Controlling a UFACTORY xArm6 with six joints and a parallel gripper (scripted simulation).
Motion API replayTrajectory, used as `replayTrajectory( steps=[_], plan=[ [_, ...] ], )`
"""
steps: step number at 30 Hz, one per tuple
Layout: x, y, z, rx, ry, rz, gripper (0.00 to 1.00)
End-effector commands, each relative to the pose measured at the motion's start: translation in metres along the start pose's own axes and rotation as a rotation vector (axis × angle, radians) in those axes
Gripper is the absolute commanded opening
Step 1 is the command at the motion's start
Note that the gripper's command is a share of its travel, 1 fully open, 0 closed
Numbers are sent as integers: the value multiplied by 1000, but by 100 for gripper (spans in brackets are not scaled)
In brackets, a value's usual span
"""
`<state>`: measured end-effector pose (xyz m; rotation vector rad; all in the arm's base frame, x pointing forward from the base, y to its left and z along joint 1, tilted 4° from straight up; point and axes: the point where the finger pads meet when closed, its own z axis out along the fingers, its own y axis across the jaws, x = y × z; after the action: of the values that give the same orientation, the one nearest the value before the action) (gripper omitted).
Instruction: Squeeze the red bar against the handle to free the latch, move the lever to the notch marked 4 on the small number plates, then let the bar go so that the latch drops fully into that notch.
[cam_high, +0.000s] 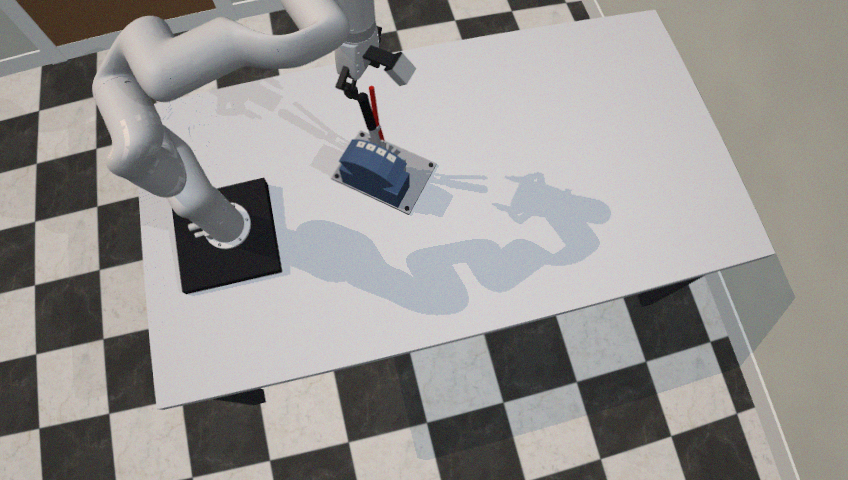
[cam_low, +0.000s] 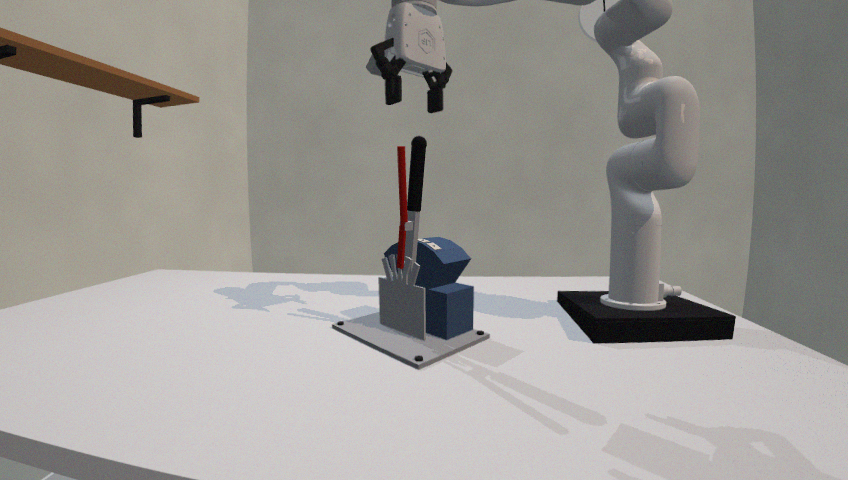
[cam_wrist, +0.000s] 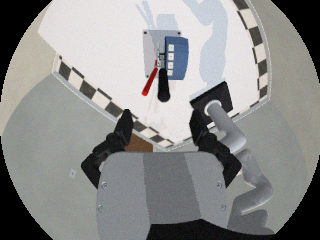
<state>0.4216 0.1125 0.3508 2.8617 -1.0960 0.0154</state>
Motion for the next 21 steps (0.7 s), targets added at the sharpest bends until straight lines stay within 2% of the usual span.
replayTrajectory(
  steps=[1,21],
  plan=[
    [0,0,-1,4,3,0,100],
    [0,-1,13,4,4,1,100]
  ],
)
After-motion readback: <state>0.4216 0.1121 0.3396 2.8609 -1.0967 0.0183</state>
